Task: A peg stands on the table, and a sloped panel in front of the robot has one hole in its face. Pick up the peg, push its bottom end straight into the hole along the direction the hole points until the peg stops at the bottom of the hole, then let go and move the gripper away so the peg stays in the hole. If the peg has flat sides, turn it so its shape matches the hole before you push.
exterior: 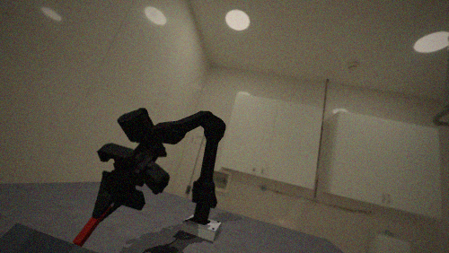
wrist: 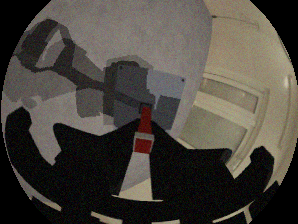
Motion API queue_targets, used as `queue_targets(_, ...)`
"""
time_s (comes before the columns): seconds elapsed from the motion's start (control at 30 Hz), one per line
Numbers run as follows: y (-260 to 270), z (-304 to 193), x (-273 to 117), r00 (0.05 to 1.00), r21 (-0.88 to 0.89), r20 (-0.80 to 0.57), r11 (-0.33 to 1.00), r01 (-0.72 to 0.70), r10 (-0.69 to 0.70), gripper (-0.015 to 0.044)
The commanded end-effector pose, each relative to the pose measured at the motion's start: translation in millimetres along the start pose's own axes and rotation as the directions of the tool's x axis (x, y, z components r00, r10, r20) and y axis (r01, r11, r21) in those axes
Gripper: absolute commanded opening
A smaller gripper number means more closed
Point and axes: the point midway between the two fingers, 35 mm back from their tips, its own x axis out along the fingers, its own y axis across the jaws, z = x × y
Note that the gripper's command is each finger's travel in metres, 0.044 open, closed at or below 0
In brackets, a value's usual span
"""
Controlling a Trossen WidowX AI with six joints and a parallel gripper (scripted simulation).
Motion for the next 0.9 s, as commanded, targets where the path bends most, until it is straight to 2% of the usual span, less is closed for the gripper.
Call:
queue_targets(0.0,1.5,0.4,2.6,1.000,0.000,0.003,1.000,-0.004,0.004,0.0000)
queue_targets(0.87,1.0,-0.6,8.7,1.000,0.000,0.003,1.000,-0.004,0.004,0.0000)
